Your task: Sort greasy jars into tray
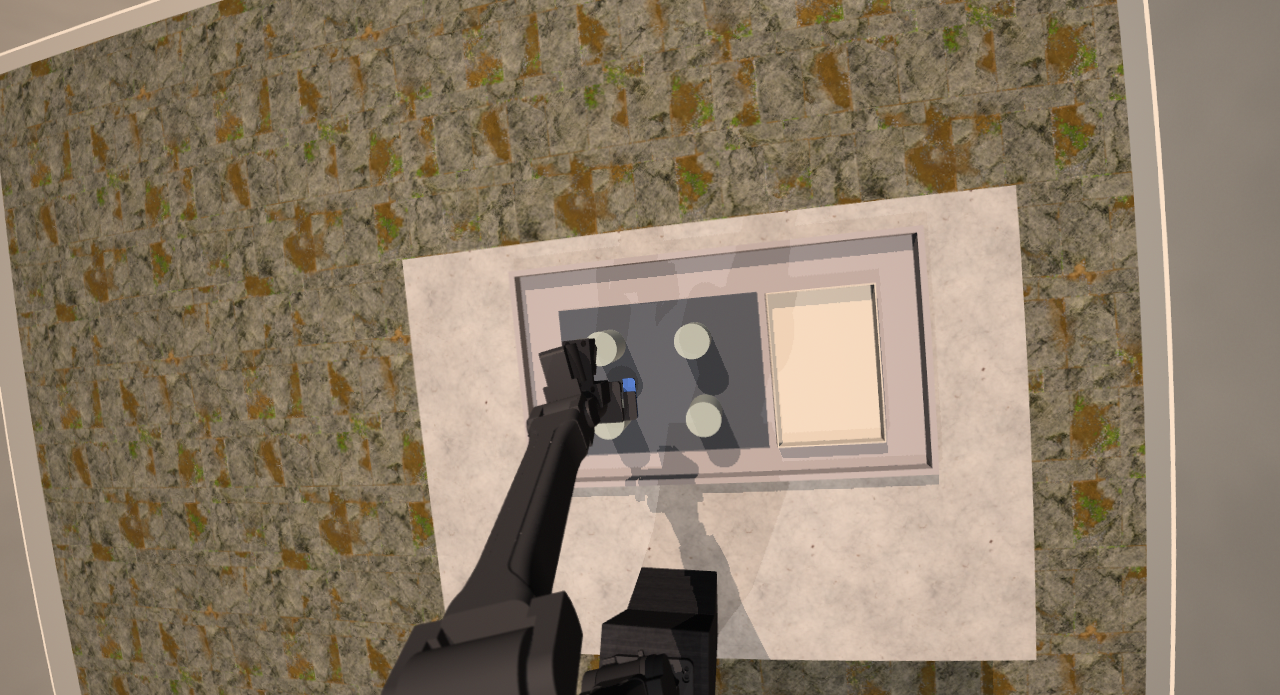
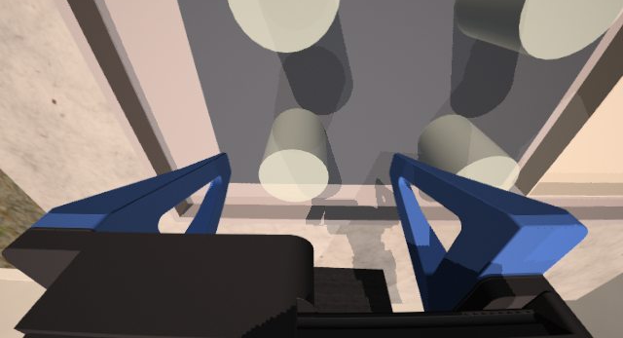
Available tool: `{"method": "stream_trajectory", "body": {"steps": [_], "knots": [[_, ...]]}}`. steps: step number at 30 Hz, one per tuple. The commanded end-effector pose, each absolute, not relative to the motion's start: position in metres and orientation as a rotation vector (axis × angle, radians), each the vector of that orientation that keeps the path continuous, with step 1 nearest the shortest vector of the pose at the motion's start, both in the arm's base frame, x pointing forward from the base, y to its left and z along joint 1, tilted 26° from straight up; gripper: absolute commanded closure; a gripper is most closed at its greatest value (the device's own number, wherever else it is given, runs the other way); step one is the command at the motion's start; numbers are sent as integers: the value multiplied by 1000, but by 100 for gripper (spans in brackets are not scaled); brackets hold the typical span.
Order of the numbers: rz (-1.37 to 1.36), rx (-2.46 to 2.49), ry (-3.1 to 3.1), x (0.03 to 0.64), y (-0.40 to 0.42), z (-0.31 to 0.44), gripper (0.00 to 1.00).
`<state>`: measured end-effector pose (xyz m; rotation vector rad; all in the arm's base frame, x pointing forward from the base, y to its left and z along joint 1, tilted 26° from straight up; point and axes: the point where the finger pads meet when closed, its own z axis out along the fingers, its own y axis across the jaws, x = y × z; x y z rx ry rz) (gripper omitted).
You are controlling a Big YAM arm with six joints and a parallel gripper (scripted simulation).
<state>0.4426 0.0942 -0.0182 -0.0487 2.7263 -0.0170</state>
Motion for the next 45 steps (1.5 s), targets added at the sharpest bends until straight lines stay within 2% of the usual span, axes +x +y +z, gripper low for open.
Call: {"method": "stream_trajectory", "body": {"steps": [1, 20, 31, 45], "knots": [[-29, -43, 2692, 467, 64, 1, 0], [-29, -43, 2692, 521, -58, 29, 0], [-29, -43, 2692, 540, -59, -10, 0], [-29, -43, 2692, 549, -60, -1, 0]]}}
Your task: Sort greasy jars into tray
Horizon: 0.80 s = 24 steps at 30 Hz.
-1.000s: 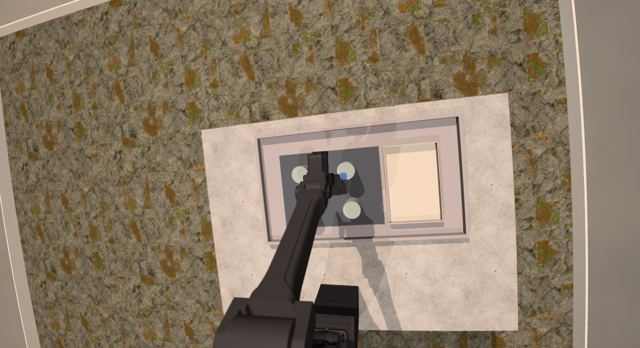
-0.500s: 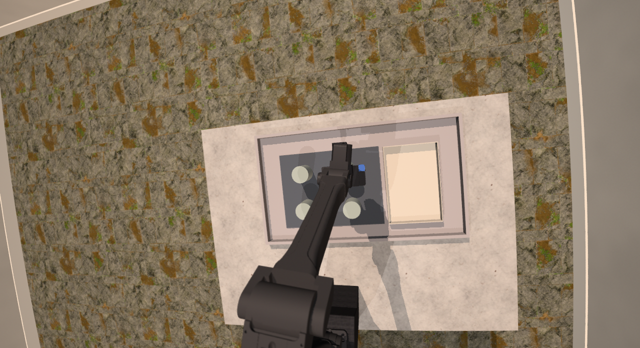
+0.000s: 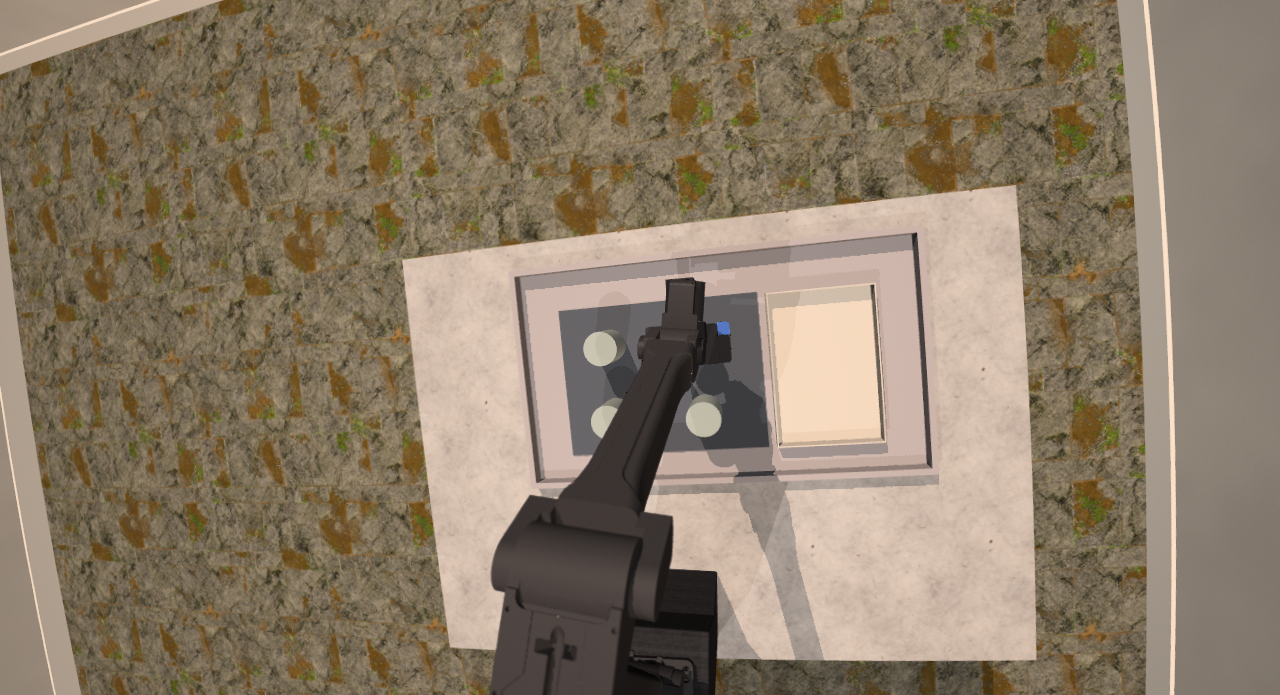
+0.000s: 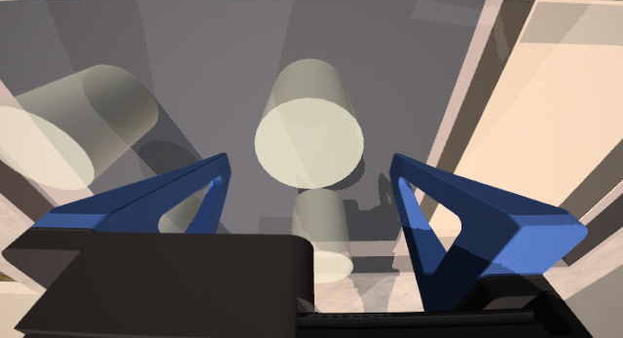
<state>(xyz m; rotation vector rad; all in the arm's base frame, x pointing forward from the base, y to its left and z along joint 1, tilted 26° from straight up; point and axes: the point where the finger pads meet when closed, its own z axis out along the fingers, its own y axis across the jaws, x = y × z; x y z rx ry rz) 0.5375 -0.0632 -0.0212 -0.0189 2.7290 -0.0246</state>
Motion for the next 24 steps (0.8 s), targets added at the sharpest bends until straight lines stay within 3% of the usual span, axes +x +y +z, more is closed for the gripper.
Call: {"method": "stream_trajectory", "body": {"steps": [1, 24], "knots": [[-29, -43, 2692, 549, -60, -1, 0], [-29, -43, 2692, 559, -60, -21, 0]]}}
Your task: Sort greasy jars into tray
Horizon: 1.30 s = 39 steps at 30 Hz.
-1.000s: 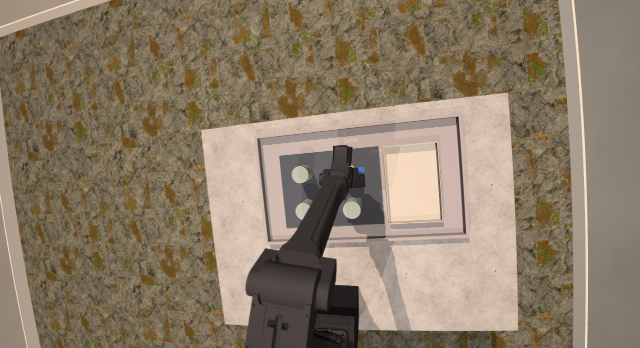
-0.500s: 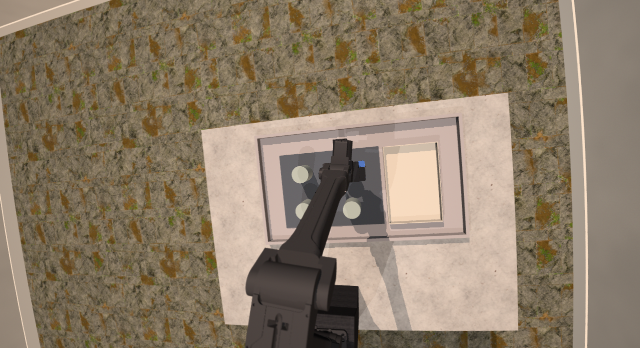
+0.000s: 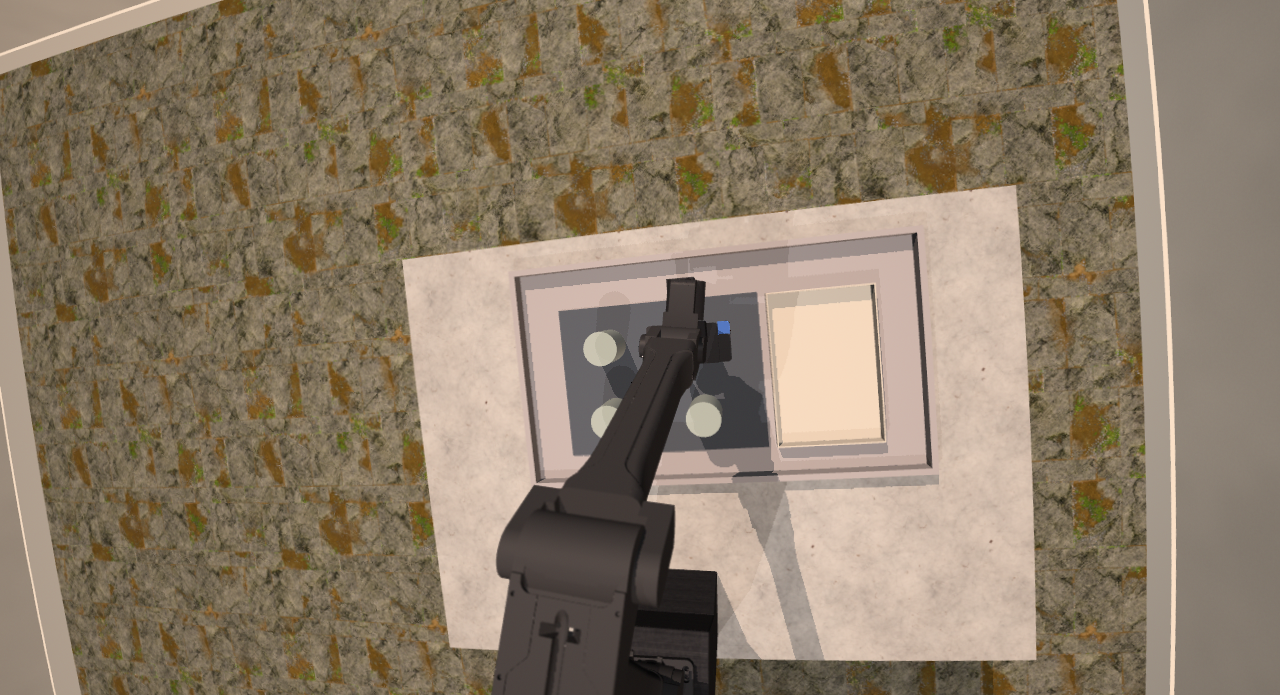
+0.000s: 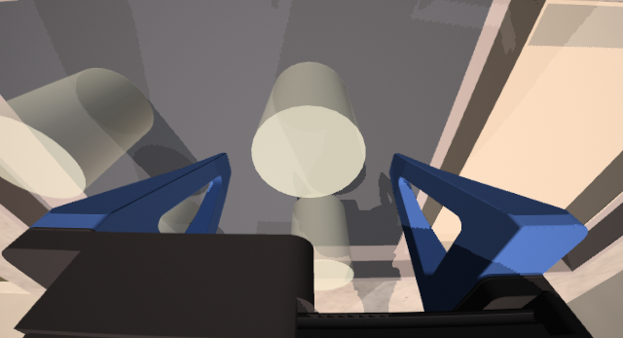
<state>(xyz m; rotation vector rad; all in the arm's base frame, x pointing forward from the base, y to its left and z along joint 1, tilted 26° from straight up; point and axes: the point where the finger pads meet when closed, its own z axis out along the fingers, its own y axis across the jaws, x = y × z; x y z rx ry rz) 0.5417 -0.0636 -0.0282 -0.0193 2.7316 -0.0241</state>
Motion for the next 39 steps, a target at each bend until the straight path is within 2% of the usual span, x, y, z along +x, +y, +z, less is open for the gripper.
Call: {"method": "stream_trajectory", "body": {"steps": [1, 39], "knots": [[-29, -43, 2692, 560, -60, -22, 0], [-29, -43, 2692, 571, -60, -51, 0]]}}
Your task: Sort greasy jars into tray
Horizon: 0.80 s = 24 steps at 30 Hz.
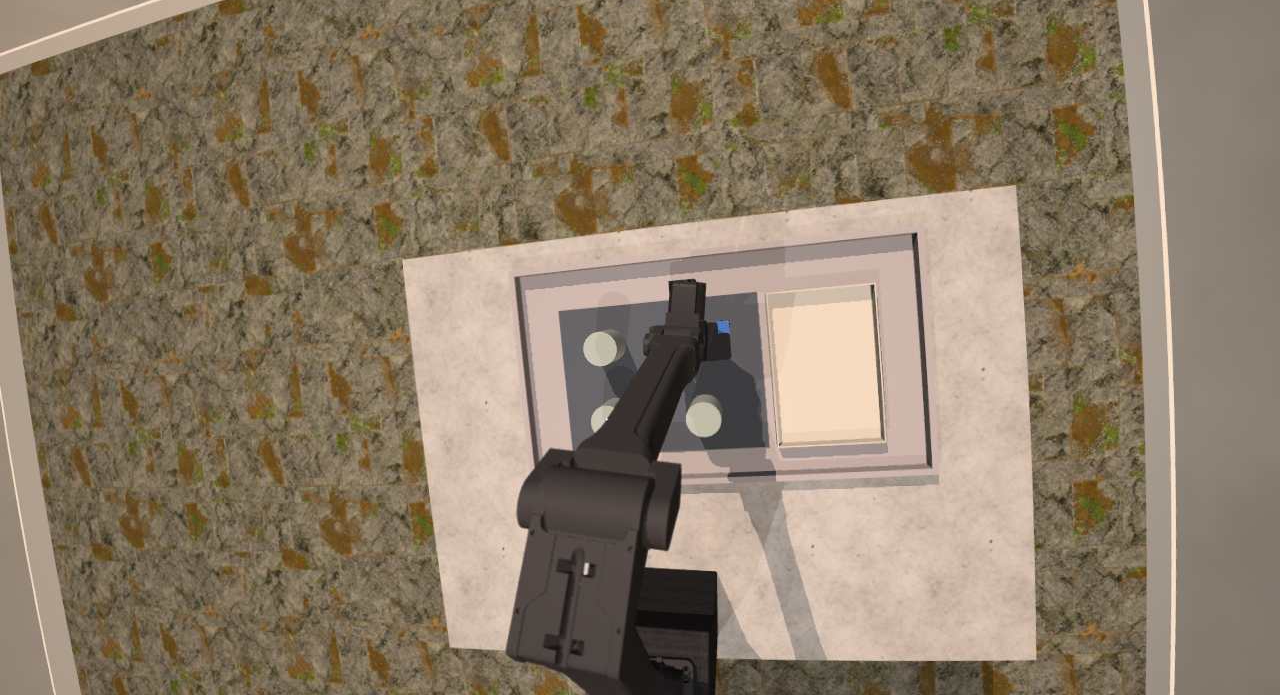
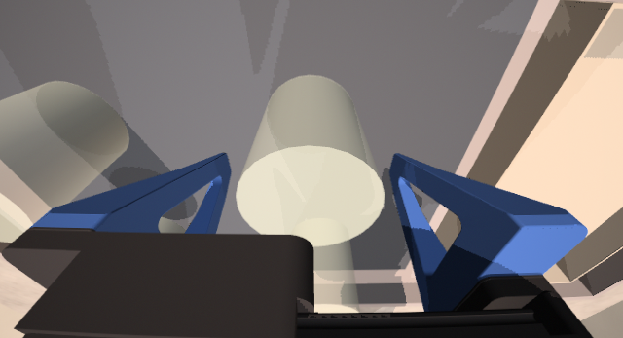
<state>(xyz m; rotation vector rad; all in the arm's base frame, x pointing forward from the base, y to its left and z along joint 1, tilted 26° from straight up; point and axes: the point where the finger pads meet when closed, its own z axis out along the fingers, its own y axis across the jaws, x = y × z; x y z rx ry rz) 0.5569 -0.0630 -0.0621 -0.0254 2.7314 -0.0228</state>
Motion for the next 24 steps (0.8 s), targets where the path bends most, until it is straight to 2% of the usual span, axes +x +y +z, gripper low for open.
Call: {"method": "stream_trajectory", "body": {"steps": [1, 4, 5, 16, 17, 24], "knots": [[-29, -43, 2692, 571, -60, -51, 0], [-29, -43, 2692, 571, -60, -51, 0], [-29, -43, 2692, 571, -60, -51, 26], [-29, -43, 2692, 571, -60, -51, 26], [-29, -43, 2692, 571, -60, -51, 100], [-29, -43, 2692, 571, -60, -51, 100]]}}
